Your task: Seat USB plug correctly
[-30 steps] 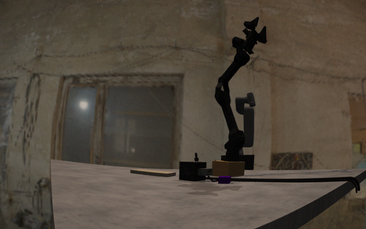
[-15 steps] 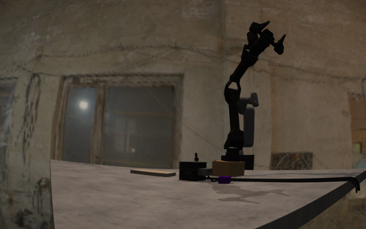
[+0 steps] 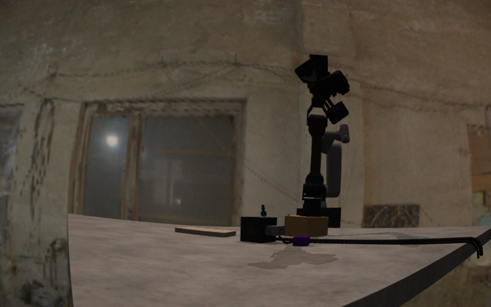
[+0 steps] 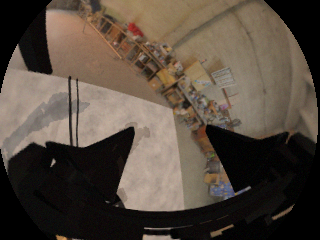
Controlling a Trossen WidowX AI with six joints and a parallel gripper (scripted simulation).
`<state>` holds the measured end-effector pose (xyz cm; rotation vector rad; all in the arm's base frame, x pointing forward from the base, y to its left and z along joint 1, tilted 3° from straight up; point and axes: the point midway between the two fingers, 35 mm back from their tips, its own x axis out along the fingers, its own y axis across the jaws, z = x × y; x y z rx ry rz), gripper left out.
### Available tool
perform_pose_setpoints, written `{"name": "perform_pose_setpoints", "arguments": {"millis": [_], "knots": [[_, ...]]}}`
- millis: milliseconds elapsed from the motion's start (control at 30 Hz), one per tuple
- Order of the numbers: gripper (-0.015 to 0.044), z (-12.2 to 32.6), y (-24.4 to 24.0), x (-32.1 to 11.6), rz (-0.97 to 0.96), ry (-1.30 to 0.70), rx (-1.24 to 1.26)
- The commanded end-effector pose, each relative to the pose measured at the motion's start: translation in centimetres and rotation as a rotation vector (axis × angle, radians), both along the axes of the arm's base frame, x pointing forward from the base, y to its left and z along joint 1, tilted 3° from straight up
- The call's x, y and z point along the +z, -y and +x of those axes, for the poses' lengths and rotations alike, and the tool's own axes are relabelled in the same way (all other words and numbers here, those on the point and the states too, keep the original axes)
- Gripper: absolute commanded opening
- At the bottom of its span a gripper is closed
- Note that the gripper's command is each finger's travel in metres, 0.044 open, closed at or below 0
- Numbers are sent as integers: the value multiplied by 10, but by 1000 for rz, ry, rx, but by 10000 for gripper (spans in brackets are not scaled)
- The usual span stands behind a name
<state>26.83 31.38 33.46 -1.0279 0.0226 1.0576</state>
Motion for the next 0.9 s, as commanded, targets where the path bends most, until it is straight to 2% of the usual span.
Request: {"name": "perform_pose_setpoints", "arguments": {"millis": [0, 200, 433, 867], "knots": [[440, 31, 41, -58, -199, -72, -81], [440, 49, 122, -147, -536, -242, -83], [440, 19, 225, -230, -819, -584, 57], [440, 17, 232, -239, -834, -623, 79]]}}
